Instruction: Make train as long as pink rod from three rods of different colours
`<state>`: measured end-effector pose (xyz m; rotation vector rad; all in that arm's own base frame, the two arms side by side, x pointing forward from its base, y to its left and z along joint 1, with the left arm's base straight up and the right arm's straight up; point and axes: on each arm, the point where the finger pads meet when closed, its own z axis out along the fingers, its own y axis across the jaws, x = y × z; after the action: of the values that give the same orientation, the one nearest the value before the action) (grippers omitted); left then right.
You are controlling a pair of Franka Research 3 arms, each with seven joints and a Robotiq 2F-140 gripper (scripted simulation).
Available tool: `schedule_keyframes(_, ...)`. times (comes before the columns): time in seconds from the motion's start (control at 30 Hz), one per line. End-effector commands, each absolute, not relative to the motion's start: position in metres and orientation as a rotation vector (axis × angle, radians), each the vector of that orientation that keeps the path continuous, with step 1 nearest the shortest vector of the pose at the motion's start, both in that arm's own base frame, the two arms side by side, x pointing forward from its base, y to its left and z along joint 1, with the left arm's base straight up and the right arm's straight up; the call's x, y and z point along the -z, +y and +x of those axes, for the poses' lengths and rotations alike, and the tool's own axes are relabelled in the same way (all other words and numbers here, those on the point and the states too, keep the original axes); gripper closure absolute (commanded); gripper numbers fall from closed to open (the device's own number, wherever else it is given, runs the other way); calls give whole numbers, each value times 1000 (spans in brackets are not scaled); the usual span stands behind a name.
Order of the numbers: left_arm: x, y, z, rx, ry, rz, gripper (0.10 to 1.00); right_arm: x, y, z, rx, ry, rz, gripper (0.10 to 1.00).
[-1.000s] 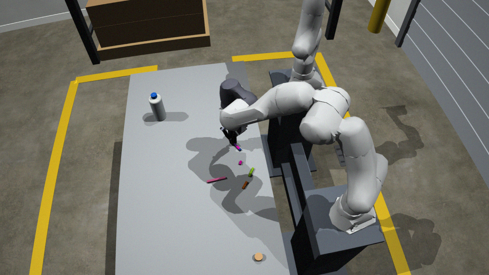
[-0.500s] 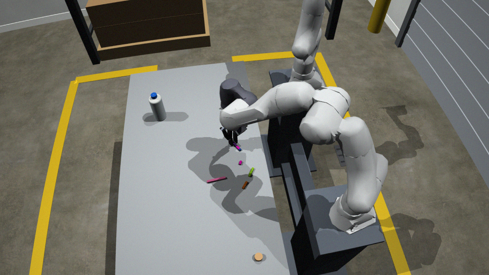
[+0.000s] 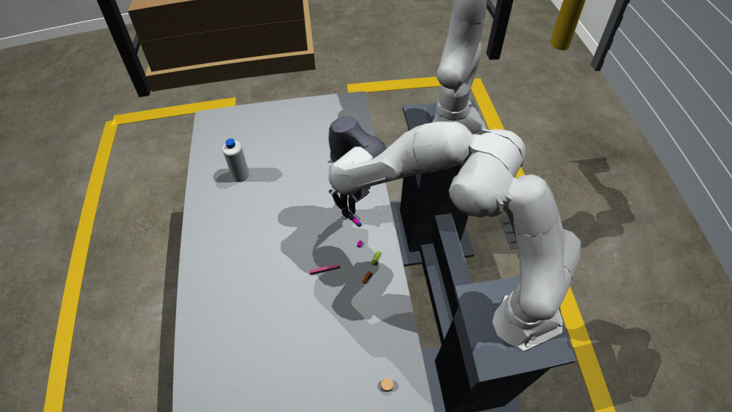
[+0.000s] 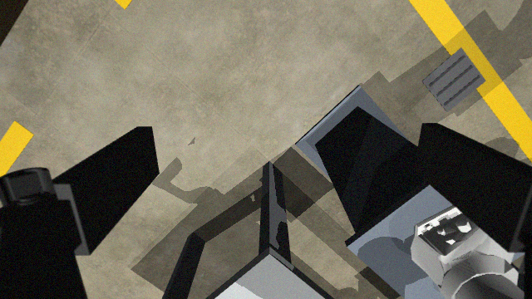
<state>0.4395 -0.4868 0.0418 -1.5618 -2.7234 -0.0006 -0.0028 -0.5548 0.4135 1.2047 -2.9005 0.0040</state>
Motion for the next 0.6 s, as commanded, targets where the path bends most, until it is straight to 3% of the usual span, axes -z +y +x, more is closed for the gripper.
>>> schedule_keyframes(0.0, -55, -487, 441, 0, -2726, -1562, 867, -413, -554, -2, 0, -2905, 1196, 98)
schedule_keyframes(0.57, -125, -487, 441, 0, -2726, -1562, 867, -413, -554, -2, 0, -2905, 1196, 98)
